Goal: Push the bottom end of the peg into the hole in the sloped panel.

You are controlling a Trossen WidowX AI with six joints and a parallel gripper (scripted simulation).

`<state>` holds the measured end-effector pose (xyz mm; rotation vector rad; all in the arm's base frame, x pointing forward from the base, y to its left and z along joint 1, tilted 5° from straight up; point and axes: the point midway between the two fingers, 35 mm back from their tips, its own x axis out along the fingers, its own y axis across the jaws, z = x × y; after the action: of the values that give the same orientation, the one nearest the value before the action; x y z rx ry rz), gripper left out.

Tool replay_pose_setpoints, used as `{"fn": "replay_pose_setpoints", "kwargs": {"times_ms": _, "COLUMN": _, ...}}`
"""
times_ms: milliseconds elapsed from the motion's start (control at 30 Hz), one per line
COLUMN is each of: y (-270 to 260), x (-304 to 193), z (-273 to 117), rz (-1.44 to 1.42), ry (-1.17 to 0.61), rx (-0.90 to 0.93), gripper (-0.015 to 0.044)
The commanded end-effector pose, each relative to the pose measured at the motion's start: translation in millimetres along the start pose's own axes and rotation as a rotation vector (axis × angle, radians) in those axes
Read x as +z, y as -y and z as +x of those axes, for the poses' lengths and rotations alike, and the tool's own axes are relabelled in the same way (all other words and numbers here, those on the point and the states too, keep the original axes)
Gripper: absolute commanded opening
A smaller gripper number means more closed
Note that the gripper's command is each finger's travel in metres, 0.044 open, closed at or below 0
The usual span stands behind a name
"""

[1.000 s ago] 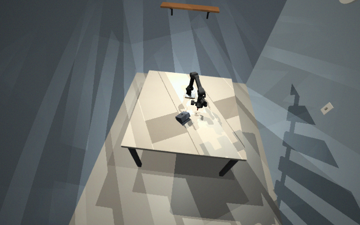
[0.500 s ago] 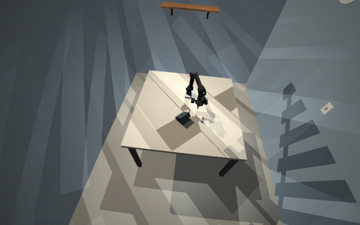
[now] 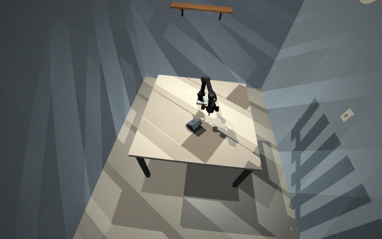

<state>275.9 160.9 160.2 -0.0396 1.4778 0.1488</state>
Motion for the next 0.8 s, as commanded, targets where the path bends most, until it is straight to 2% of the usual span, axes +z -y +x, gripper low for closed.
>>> {"fn": "replay_pose_setpoints", "kwargs": {"times_ms": 0, "y": 3.6, "x": 2.0, "z": -0.3, "rz": 0.012, "ry": -0.008, "rx": 0.015, "gripper": 0.0}}
{"fn": "replay_pose_setpoints", "kwargs": {"times_ms": 767, "y": 25.9, "x": 15.6, "z": -3.6, "rz": 0.095, "ry": -0.015, "rx": 0.08, "gripper": 0.0}}
